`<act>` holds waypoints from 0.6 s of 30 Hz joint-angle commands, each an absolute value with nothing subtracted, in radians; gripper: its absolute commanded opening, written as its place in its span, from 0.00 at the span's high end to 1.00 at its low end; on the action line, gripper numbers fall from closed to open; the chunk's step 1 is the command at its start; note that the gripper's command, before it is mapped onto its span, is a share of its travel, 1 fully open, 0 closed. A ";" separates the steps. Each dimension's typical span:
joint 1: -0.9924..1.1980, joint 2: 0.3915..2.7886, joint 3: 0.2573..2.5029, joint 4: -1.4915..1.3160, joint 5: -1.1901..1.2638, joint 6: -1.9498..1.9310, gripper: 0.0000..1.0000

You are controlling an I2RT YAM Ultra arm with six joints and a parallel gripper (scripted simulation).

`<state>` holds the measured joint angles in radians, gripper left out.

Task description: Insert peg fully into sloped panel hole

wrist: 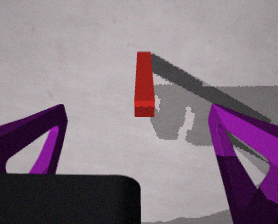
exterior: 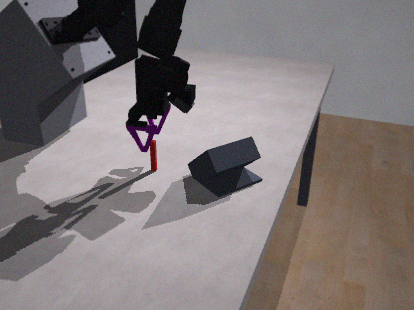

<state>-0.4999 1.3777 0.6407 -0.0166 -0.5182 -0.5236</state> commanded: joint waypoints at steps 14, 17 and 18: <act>-0.489 1.401 0.667 0.002 -0.508 -0.512 0.68; -0.489 1.401 0.667 0.002 -0.508 -0.512 0.79; -0.489 1.401 0.667 0.002 -0.508 -0.512 0.91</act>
<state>-0.4866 1.4071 0.6666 0.0036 -0.5072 -0.5121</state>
